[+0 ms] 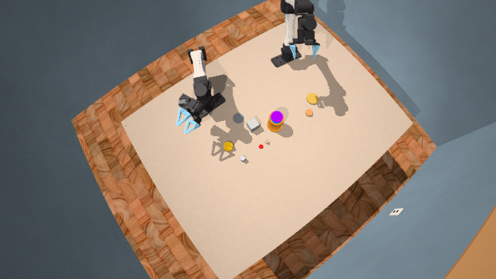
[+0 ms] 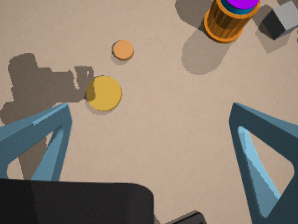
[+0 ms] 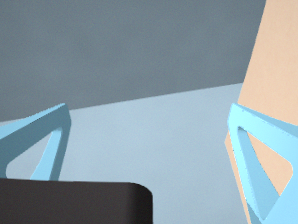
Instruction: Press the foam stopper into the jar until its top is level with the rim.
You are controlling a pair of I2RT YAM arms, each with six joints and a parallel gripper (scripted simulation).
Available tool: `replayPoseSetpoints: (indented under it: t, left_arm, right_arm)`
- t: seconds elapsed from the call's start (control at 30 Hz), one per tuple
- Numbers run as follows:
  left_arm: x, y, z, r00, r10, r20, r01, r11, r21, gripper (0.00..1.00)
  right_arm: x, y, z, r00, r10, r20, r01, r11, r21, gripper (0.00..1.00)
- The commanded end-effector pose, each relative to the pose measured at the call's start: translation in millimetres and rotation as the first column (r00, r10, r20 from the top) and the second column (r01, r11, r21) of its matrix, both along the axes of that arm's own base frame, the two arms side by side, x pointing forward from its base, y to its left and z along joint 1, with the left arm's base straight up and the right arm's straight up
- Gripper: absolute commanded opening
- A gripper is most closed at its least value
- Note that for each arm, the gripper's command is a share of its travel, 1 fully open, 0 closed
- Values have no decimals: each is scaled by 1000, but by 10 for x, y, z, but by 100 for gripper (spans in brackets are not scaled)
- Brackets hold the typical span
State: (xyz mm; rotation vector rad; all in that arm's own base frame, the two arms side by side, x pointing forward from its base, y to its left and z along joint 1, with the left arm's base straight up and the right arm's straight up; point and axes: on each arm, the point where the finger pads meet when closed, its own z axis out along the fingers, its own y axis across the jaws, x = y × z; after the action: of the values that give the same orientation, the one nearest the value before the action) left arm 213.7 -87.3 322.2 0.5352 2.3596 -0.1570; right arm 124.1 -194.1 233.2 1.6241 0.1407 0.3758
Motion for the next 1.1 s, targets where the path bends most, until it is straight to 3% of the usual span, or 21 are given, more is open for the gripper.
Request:
replayPoseSetpoints:
  t: [0.0, 1.07]
  left_arm:
    - [5, -2, 19, 1000, 0, 7, 0, 1000, -3, 100]
    - [5, -2, 19, 1000, 0, 7, 0, 1000, -3, 100]
  right_arm:
    - [-1, 0, 25, 1000, 0, 6, 0, 1000, -3, 100]
    - [-1, 0, 25, 1000, 0, 6, 0, 1000, -3, 98]
